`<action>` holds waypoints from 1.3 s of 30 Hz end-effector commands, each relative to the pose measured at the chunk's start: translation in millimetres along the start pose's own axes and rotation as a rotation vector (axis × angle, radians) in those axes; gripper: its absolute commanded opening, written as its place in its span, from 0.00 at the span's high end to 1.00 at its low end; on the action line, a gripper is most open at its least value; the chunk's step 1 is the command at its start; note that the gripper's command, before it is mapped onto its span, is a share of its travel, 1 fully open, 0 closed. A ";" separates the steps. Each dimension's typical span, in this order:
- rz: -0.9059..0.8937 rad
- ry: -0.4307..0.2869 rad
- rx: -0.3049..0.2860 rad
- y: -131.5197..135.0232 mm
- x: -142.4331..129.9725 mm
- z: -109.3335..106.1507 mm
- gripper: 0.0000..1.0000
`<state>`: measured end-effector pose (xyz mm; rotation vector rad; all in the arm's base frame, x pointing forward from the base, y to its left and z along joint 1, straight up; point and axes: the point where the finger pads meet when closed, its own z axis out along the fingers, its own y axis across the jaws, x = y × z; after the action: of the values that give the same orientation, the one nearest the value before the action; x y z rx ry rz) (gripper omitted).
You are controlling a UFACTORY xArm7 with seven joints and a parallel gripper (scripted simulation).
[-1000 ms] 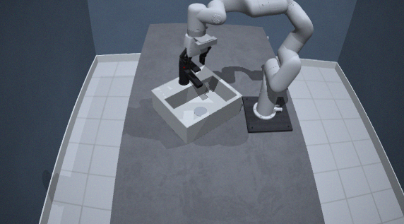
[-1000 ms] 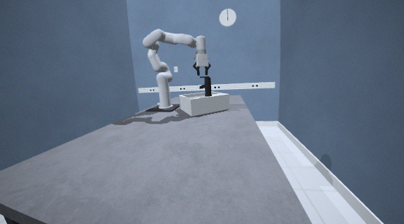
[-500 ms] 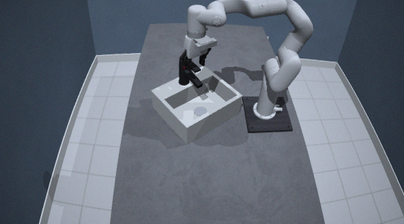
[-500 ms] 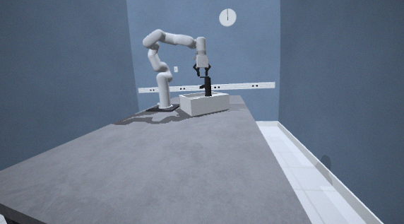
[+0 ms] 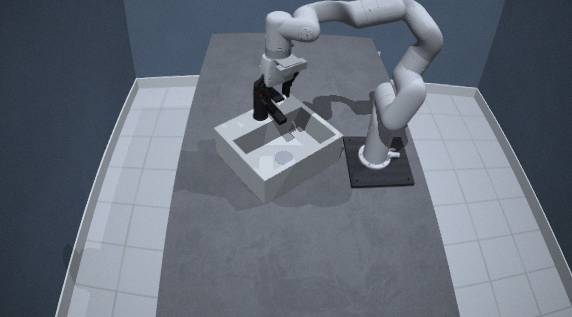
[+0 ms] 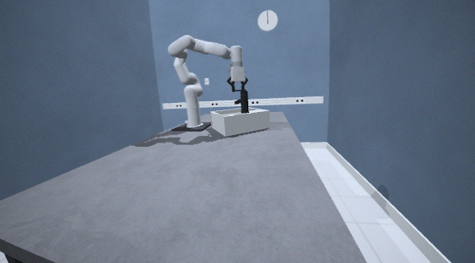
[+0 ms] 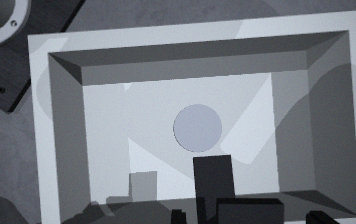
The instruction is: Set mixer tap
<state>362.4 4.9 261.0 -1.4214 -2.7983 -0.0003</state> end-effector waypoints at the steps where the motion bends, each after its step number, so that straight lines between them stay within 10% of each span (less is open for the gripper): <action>1: 0.000 -0.003 -0.004 0.9 -0.6 1.5 0.30; 36: 0.000 -0.003 -0.004 1.0 -0.7 10.6 0.30; 37: 0.000 -0.003 -0.004 1.0 -0.7 10.6 1.00; 39: 0.000 -0.003 -0.004 1.0 -0.7 10.6 1.00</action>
<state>362.5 4.9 248.8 -1.4216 -2.7988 -0.0008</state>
